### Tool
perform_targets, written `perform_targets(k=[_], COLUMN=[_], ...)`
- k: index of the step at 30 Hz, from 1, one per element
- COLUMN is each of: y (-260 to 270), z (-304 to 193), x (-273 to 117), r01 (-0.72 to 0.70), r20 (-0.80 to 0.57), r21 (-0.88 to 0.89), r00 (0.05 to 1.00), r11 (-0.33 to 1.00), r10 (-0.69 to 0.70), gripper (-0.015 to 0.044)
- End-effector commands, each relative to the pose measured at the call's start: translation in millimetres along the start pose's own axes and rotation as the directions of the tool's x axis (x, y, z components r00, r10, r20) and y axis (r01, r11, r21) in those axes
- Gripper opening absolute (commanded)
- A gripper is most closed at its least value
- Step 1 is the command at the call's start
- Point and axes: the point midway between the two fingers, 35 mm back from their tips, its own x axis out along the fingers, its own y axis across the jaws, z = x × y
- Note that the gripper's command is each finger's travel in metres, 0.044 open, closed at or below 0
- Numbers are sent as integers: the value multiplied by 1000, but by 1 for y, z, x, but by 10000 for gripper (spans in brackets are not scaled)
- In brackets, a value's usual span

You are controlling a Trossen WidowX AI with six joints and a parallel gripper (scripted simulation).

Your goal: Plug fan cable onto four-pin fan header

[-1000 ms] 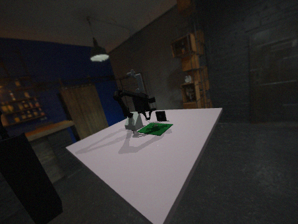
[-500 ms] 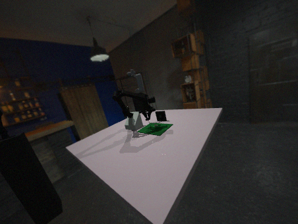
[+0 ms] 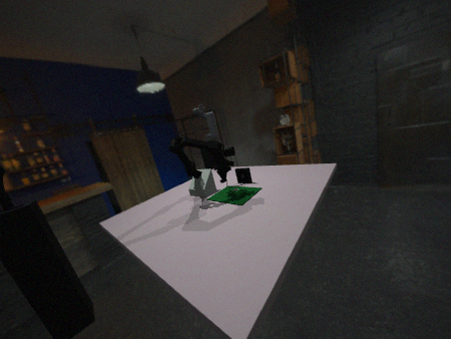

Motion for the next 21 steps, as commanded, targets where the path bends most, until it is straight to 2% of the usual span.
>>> perform_targets(k=[1,12,21], y=[-3,-6,-4], z=[-1,-3,-2], x=[-1,-2,3], r01=[-18,-79,-110], r20=[15,48,74], r21=[120,470,494], r00=[1000,997,994], r11=[993,879,862], r10=[16,63,84], gripper=[0,0,0])
